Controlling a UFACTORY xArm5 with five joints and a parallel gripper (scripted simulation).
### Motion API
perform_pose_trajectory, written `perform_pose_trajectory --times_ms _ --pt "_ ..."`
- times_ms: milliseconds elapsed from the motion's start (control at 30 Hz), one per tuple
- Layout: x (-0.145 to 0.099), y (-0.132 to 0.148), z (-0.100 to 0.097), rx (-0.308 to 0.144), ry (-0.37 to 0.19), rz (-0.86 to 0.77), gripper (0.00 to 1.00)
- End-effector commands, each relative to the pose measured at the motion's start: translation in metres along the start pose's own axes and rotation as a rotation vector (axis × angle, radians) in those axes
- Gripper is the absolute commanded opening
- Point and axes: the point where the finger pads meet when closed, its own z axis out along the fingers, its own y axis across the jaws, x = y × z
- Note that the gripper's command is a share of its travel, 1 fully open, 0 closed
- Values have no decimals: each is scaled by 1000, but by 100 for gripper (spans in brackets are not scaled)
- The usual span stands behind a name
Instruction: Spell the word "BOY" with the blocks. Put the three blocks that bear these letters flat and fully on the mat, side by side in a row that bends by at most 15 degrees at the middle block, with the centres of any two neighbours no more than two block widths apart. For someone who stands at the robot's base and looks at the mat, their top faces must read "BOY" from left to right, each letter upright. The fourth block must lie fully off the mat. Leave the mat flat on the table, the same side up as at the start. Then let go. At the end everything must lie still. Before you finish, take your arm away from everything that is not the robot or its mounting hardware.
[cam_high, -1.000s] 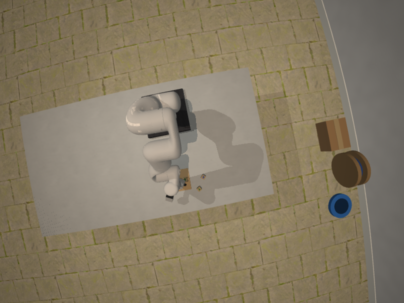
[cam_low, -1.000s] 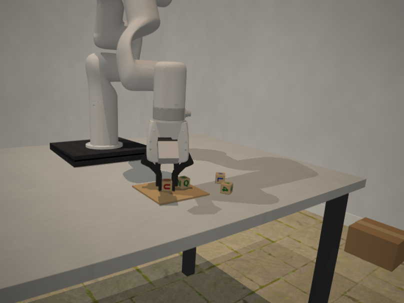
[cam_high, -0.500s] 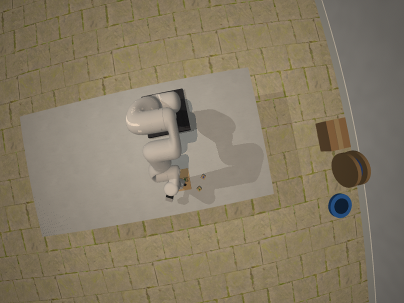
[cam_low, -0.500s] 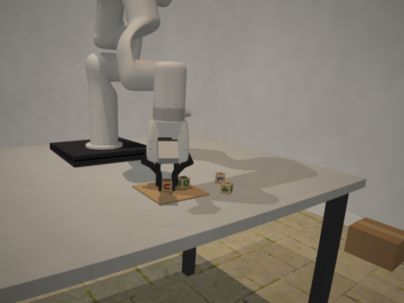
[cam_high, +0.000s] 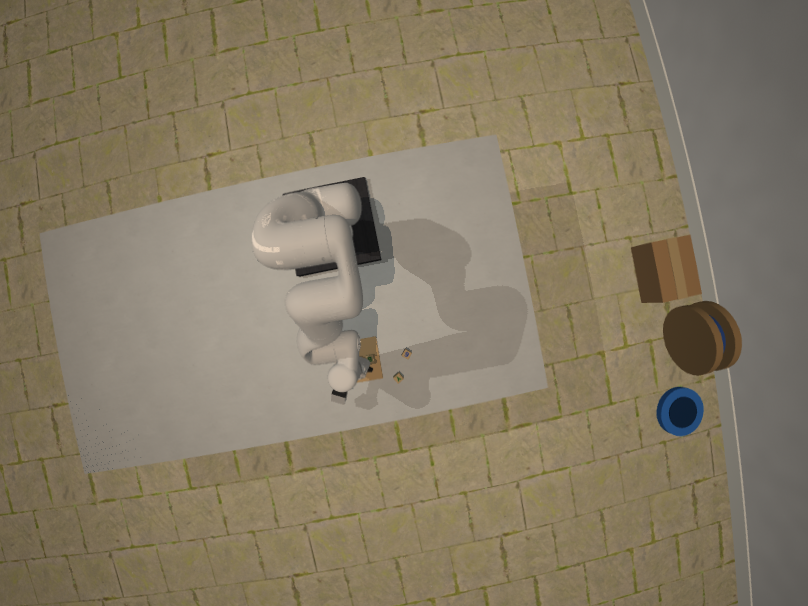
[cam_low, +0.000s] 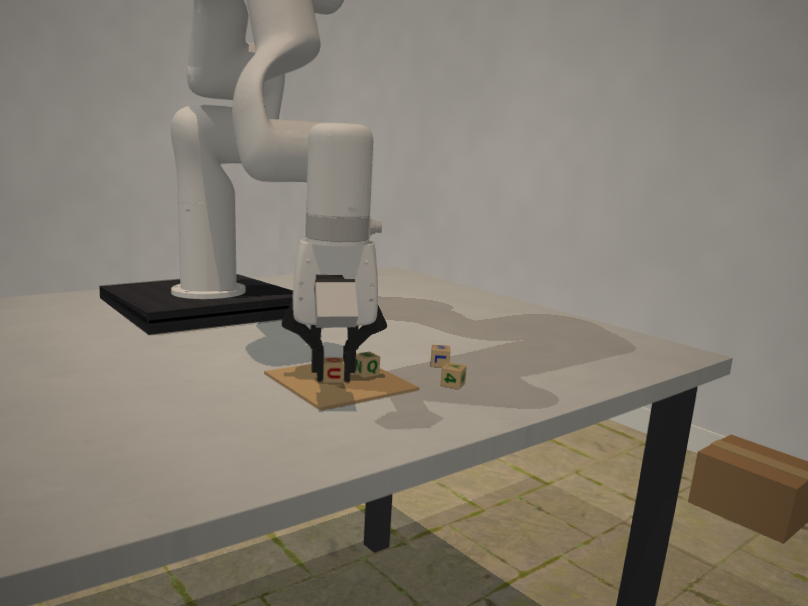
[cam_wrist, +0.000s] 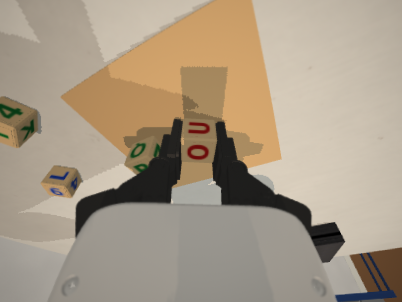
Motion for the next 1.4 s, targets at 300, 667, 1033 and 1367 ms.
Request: perform_pose_trajectory --times_ms 300,667,1033,1367 --pt "1 -1 -22 2 3 0 21" --pt "1 -1 -94 2 3 0 21" --pt "1 -1 -100 2 3 0 21" --pt "0 -3 -100 2 3 165 21"
